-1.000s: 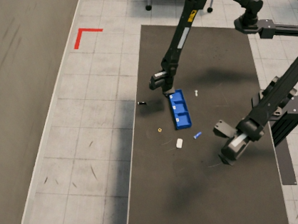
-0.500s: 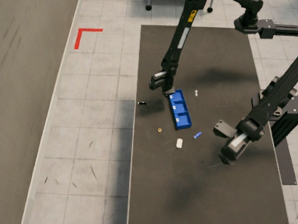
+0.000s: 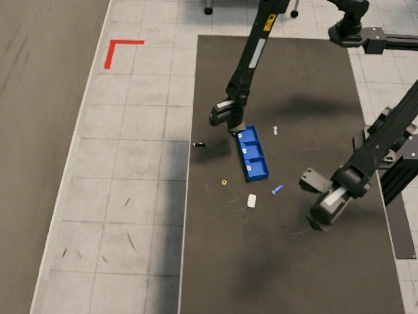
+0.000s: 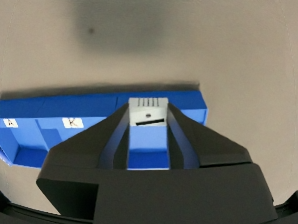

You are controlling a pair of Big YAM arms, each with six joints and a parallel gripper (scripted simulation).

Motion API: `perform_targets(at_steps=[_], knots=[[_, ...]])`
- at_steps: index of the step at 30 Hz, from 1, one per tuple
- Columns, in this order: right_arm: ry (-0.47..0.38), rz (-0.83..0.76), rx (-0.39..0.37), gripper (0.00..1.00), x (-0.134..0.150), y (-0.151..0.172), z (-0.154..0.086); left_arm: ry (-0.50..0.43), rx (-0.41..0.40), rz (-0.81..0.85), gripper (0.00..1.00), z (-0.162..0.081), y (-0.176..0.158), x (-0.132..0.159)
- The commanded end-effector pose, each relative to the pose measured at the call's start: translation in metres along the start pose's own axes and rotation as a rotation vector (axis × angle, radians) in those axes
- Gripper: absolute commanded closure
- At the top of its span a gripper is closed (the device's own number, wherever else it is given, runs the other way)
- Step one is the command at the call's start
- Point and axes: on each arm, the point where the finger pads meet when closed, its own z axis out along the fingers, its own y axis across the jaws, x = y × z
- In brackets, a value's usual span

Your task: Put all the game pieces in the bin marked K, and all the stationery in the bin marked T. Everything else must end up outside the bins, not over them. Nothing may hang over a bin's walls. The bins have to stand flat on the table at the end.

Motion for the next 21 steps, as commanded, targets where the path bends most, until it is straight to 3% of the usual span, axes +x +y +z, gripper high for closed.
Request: perform_targets(at_steps=[1,16,17,21], knots=[[-0.02,0.001,-0.007,0.8,-0.0102,0.0053,-0.0051,0.001,-0.003,0.0,0.0,-0.005,-0.0026,0.0027],[-0.02,0.001,-0.007,0.8,-0.0104,0.0056,-0.0051,0.001,-0.003,0.0,0.0,-0.005,-0.0026,0.0027],[-0.009,-0.007,-0.003,0.8,-0.0055,0.0128,0.0031,0.001,-0.003,0.0,0.0,-0.005,-0.0026,0.0027],[-0.02,0.001,-0.007,0.8,-0.0105,0.0057,-0.0051,0.001,-0.003,0.0,0.0,-0.005,-0.0026,0.0027]])
